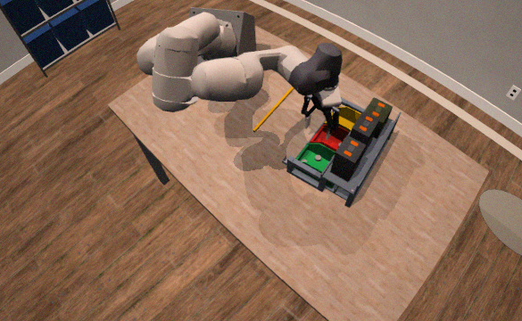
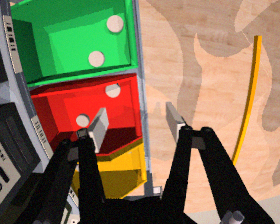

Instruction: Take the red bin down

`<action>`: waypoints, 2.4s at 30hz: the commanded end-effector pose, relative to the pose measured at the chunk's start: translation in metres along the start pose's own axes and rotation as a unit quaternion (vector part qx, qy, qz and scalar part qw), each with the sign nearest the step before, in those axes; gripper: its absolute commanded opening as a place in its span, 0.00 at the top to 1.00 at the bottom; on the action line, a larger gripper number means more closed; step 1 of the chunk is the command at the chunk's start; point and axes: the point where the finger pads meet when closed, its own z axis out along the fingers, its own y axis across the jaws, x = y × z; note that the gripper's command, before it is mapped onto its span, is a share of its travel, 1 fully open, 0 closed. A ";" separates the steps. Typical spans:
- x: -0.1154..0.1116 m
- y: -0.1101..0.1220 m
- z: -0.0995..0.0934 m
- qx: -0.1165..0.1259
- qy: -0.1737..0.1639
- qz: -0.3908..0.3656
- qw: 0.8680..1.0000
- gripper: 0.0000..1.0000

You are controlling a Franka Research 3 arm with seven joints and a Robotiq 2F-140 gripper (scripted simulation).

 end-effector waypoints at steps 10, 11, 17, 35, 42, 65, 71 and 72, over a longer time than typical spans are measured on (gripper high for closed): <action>-0.001 -0.002 -0.005 0.002 0.000 0.002 1.000 0.43; -0.001 -0.002 -0.005 0.002 0.000 0.002 1.000 0.43; 0.000 -0.001 -0.007 0.002 0.000 0.002 1.000 0.43; 0.000 0.000 -0.009 0.002 0.000 0.002 1.000 0.43; 0.000 0.000 -0.009 0.002 0.000 0.002 1.000 0.43; 0.001 0.001 0.003 0.001 0.001 0.000 1.000 0.43; 0.001 0.000 0.011 0.002 0.000 0.002 1.000 0.43; 0.001 0.000 0.011 0.002 0.000 0.002 1.000 0.43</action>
